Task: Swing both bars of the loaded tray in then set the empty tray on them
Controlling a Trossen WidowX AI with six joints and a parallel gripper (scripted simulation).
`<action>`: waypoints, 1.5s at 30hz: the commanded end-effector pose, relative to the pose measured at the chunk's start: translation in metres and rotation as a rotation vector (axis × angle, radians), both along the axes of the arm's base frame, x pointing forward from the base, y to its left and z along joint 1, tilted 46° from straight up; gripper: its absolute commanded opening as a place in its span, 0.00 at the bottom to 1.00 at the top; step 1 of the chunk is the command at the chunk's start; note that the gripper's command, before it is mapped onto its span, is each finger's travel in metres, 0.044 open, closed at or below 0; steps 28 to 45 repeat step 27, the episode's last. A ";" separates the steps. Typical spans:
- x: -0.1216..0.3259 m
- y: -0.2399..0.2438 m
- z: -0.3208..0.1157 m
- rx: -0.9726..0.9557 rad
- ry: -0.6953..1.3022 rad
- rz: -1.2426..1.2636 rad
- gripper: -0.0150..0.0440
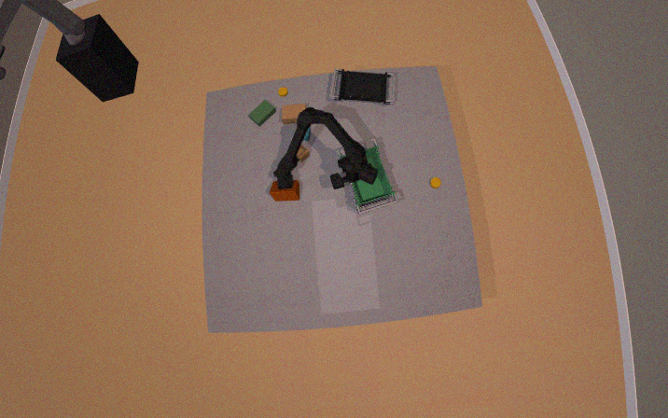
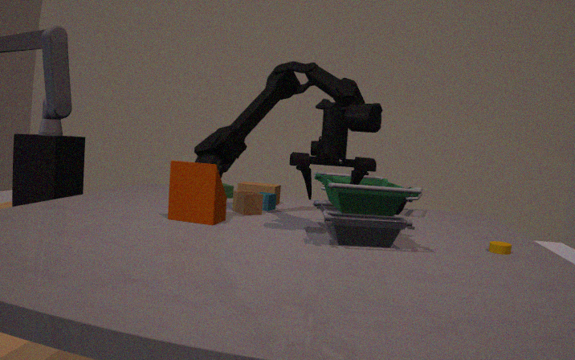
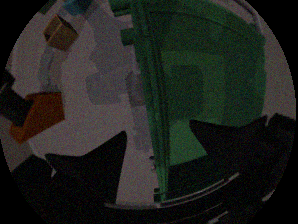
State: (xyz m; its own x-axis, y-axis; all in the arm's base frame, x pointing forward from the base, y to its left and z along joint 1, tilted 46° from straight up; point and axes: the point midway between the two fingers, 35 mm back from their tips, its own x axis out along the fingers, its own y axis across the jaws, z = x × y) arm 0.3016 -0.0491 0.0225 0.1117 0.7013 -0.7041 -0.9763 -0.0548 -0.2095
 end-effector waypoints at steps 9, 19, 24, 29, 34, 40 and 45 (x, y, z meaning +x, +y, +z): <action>0.001 -0.015 0.012 -0.004 0.002 -0.002 1.00; -0.004 -0.057 0.053 -0.007 0.008 -0.003 1.00; -0.011 -0.075 0.074 -0.005 0.010 -0.003 1.00; -0.012 -0.077 0.077 -0.004 0.010 -0.003 1.00; -0.012 -0.077 0.077 -0.004 0.010 -0.003 1.00; -0.012 -0.077 0.077 -0.004 0.010 -0.003 1.00; -0.012 -0.077 0.077 -0.004 0.010 -0.003 1.00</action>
